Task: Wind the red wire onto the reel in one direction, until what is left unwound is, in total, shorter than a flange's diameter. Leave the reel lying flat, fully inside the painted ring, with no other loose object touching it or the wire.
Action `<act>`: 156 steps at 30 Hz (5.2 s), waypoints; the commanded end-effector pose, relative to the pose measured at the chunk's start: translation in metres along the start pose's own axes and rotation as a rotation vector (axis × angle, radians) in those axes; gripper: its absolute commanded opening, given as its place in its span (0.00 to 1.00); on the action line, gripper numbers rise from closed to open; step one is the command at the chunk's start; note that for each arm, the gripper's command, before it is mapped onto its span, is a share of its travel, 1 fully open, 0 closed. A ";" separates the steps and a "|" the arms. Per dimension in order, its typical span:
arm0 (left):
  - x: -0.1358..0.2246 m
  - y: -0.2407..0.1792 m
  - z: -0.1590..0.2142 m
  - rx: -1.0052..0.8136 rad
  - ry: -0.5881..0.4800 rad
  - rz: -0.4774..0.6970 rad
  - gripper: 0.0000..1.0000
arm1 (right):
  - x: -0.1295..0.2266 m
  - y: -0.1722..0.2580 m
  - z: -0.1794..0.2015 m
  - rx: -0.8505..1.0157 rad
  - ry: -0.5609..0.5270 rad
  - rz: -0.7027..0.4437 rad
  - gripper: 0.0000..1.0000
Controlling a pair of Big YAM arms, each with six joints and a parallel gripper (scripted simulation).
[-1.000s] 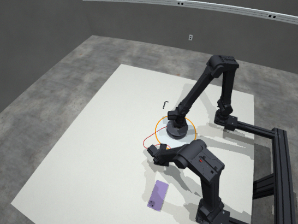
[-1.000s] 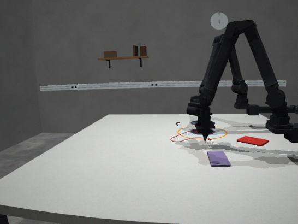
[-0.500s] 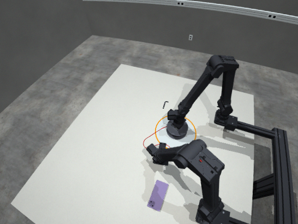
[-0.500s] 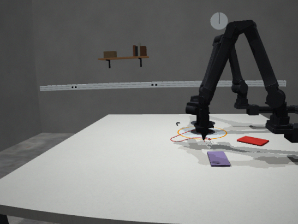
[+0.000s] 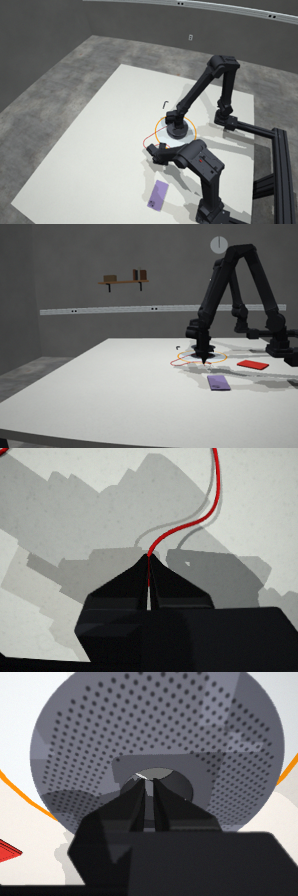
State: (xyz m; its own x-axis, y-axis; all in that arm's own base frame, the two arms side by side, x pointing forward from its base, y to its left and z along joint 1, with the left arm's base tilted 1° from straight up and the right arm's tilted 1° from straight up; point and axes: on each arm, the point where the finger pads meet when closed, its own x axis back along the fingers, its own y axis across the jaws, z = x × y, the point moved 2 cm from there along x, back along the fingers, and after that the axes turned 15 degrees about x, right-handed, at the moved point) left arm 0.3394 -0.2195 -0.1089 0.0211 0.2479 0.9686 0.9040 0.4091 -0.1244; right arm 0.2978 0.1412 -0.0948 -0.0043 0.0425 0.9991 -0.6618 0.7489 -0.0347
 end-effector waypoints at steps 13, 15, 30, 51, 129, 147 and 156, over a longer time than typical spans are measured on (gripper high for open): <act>-0.001 0.010 -0.005 -0.016 -0.023 -0.001 0.00 | 0.007 -0.006 -0.013 0.170 -0.021 -0.009 0.49; -0.001 0.010 -0.005 -0.014 -0.025 0.000 0.00 | 0.007 -0.006 -0.013 0.170 -0.021 -0.009 0.52; -0.001 0.010 -0.005 -0.014 -0.025 0.000 0.00 | -0.006 -0.004 -0.034 0.170 -0.021 -0.009 0.52; -0.006 0.004 0.007 0.054 -0.089 0.010 0.00 | -0.010 -0.002 -0.035 -0.517 -0.024 -0.019 0.52; 0.002 0.007 -0.003 0.094 -0.111 0.007 0.00 | 0.006 -0.009 -0.051 0.178 -0.020 -0.002 0.00; 0.002 0.010 -0.007 0.097 -0.121 0.014 0.00 | 0.006 -0.010 -0.051 0.266 -0.021 -0.008 0.52; 0.002 0.010 -0.007 0.097 -0.121 0.014 0.00 | -0.002 -0.004 -0.017 0.266 -0.021 -0.008 0.52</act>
State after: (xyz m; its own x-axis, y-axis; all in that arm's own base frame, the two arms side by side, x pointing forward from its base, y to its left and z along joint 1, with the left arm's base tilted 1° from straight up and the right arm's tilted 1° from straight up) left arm 0.3394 -0.2173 -0.1106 -0.0051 0.3437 0.9390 0.8542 0.4897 -0.1746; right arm 0.3311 0.1649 -0.0872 -0.0353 0.0083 0.9993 -0.8249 0.5643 -0.0338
